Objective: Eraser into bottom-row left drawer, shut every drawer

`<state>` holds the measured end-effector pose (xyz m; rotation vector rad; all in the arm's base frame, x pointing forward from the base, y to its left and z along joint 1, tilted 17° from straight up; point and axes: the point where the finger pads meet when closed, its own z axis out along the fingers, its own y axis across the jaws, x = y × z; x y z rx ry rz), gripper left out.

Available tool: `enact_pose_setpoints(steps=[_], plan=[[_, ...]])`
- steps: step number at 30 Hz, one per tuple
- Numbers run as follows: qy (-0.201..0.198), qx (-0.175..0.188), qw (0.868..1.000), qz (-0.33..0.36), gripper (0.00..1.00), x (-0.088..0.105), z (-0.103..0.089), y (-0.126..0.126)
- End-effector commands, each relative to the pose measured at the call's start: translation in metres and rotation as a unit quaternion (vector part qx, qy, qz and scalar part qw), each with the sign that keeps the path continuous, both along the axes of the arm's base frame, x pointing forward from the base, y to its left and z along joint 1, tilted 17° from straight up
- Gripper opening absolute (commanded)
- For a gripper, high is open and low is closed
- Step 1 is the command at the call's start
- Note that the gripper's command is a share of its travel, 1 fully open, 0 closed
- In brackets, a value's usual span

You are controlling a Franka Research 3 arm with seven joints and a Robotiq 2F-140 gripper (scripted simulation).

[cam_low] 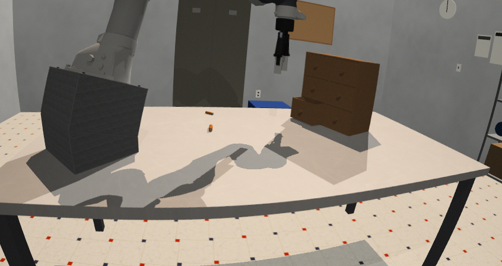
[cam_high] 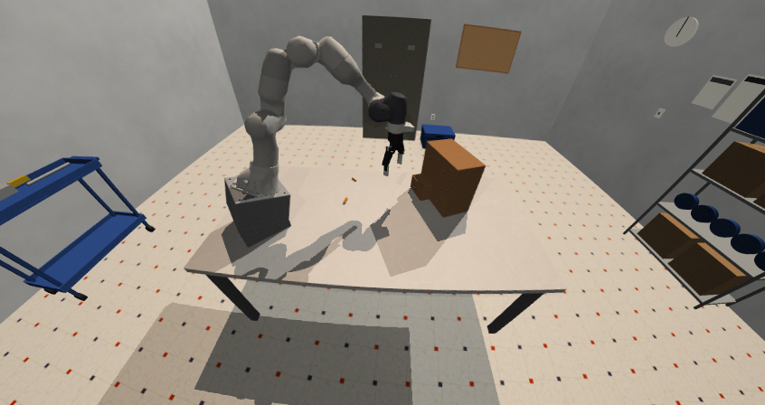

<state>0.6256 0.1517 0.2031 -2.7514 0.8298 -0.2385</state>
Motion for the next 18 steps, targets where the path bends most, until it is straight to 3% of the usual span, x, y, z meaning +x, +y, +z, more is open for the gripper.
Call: enact_pose_setpoints(steps=[1,18], plan=[[0.015,0.01,0.998,-0.063,1.0,-0.0031,0.0004,0.0004],[0.039,0.037,0.982,-0.18,1.0,-0.0126,0.0073,-0.0013]])
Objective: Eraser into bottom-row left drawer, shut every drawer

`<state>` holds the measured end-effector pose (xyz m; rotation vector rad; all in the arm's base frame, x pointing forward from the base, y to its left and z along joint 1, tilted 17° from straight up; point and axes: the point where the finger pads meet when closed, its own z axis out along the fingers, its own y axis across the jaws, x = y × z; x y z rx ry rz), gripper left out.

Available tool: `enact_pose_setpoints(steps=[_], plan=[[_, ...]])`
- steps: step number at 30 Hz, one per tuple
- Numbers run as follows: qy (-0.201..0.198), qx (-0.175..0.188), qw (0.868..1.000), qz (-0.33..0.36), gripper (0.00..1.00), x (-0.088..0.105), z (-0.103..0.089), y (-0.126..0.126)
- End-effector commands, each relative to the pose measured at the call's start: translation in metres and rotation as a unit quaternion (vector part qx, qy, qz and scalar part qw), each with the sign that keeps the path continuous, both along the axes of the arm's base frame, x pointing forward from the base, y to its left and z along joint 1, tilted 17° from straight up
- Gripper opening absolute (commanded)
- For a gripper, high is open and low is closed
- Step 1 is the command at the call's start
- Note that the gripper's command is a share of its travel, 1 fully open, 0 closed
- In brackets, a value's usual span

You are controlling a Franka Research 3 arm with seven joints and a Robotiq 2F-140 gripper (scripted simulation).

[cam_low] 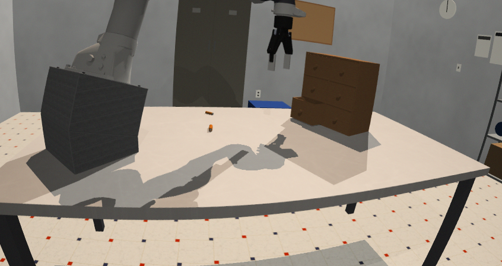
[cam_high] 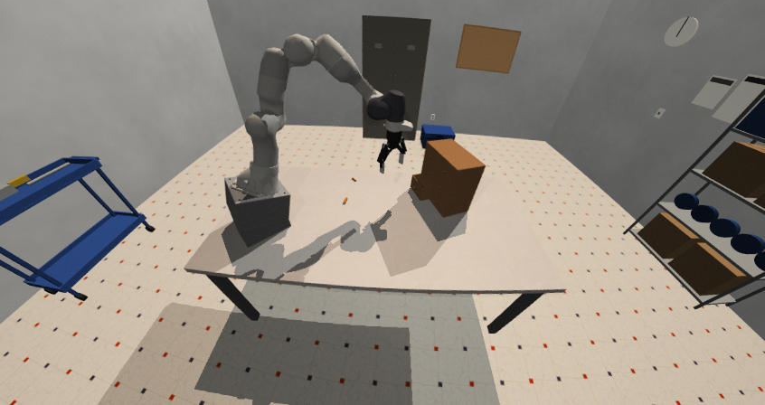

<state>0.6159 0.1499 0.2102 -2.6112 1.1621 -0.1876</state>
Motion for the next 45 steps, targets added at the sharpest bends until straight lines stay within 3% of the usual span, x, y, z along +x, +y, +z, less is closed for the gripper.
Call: enact_pose_setpoints(steps=[1,18,33,45], plan=[[0.017,0.011,0.997,-0.069,1.0,-0.004,0.001,0.0],[0.04,0.037,0.982,-0.182,1.0,-0.013,0.007,-0.001],[0.059,0.06,0.957,-0.277,1.0,-0.021,0.012,-0.003],[0.076,0.08,0.926,-0.361,1.0,-0.028,0.017,-0.004]])
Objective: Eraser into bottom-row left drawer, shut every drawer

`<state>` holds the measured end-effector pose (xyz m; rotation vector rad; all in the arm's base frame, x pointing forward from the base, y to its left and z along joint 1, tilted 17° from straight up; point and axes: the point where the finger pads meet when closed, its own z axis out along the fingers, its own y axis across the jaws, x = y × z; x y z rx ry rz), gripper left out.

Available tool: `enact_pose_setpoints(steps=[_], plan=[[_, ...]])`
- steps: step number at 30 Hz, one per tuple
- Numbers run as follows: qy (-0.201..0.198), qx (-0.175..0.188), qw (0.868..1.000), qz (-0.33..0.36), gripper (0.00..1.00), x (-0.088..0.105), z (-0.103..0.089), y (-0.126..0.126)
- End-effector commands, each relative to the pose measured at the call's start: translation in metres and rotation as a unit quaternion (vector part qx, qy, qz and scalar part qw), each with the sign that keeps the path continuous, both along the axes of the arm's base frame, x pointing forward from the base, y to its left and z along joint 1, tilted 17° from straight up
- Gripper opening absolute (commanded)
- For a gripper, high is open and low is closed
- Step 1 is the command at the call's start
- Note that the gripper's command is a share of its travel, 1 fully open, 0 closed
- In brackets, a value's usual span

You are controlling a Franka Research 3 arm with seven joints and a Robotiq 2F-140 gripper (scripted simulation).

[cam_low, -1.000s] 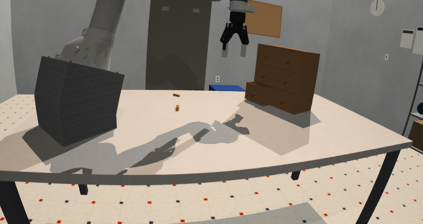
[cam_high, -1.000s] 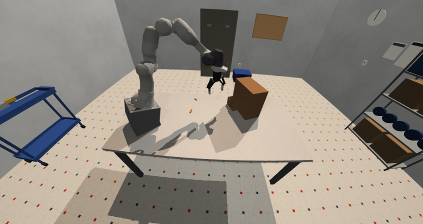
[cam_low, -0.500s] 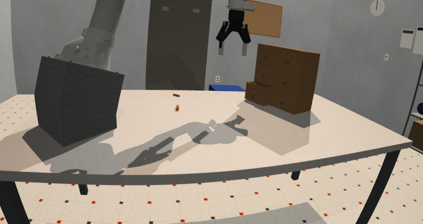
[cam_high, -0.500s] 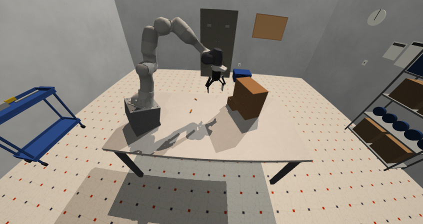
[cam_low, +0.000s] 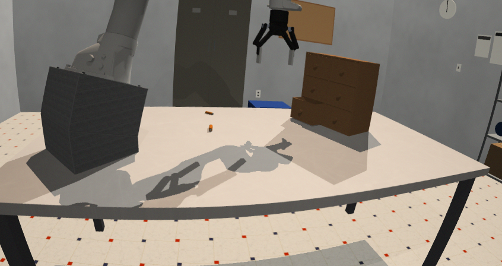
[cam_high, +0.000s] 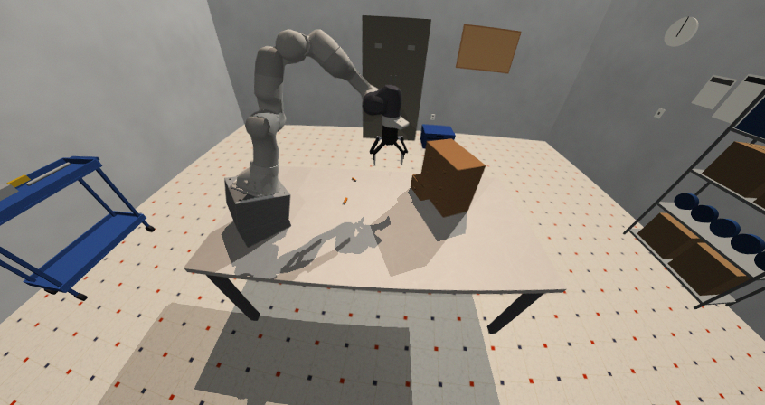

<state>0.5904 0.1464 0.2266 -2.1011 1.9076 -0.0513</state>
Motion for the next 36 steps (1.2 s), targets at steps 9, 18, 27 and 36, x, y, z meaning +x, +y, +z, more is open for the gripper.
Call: enact_pose_setpoints(steps=[9,18,27,36], plan=[[0.027,0.023,0.992,-0.12,1.0,-0.007,0.003,-0.001],[0.04,0.039,0.981,-0.188,1.0,-0.013,0.006,-0.002],[0.051,0.052,0.969,-0.238,1.0,-0.017,0.009,-0.003],[0.063,0.066,0.95,-0.298,1.0,-0.022,0.012,-0.003]])
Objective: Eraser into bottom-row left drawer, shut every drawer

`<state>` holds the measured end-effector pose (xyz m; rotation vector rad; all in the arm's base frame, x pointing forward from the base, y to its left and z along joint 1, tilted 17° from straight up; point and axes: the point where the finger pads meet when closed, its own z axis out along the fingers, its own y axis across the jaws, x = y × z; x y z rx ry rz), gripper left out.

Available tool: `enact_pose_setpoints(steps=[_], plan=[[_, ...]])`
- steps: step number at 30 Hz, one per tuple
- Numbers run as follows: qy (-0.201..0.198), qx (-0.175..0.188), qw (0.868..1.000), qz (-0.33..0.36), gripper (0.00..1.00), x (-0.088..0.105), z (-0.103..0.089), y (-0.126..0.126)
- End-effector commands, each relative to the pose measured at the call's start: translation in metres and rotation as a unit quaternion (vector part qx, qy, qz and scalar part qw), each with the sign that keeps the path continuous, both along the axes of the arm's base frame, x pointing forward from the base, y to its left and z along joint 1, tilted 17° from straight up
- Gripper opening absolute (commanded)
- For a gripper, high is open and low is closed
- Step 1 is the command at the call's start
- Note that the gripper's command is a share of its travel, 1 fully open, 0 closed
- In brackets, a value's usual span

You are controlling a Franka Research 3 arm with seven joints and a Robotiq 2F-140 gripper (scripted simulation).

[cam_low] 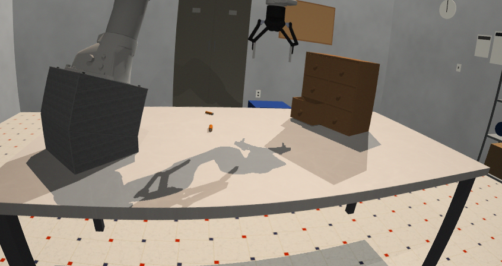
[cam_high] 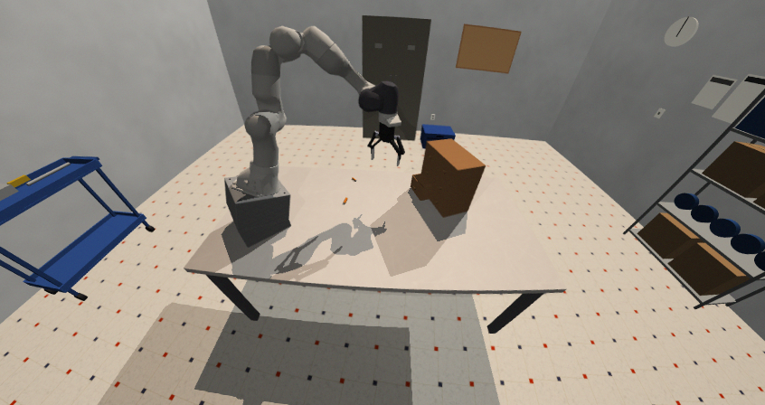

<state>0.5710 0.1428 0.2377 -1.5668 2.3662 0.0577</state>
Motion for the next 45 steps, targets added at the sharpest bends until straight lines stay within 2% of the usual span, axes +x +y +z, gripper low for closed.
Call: enact_pose_setpoints(steps=[1,20,45], plan=[[0.017,0.013,0.997,-0.073,1.0,-0.004,0.001,0.0],[0.036,0.036,0.985,-0.166,1.0,-0.012,0.005,-0.001],[0.059,0.063,0.957,-0.277,1.0,-0.021,0.01,-0.002]])
